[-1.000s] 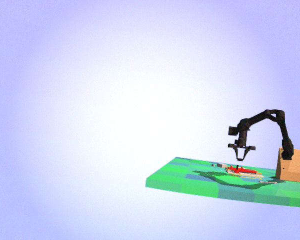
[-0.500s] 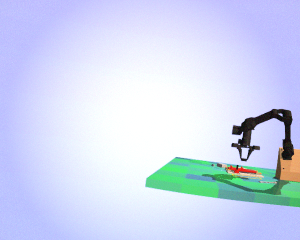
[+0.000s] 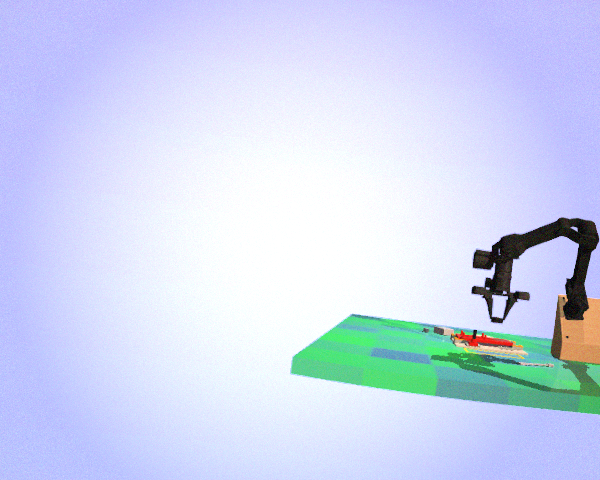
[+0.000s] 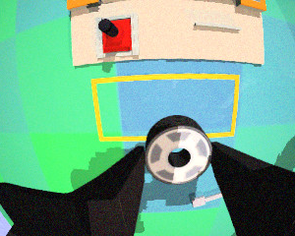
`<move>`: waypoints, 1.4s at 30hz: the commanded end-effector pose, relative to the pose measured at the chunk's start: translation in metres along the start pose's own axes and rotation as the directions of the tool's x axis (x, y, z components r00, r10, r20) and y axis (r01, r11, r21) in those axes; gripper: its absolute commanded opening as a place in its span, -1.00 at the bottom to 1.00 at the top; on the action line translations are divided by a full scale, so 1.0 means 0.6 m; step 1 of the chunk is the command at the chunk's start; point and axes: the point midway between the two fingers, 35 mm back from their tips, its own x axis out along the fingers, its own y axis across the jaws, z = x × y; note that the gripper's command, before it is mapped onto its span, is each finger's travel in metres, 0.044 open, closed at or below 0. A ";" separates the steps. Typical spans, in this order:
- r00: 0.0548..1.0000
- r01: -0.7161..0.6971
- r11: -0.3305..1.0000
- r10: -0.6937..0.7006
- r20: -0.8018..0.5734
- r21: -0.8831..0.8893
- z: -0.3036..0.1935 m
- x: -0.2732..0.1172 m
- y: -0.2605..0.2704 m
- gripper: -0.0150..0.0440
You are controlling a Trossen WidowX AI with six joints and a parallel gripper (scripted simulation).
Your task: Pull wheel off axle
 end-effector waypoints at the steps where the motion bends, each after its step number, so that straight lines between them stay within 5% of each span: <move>1: 1.000 0.000 1.000 0.000 -0.004 0.011 -0.005 0.002 -0.006 -0.49; 31: 1.000 0.000 1.000 0.000 -0.009 0.011 -0.007 0.173 -0.007 -0.49; 42: 1.000 0.006 1.000 -0.006 -0.011 0.005 -0.009 0.164 -0.007 0.49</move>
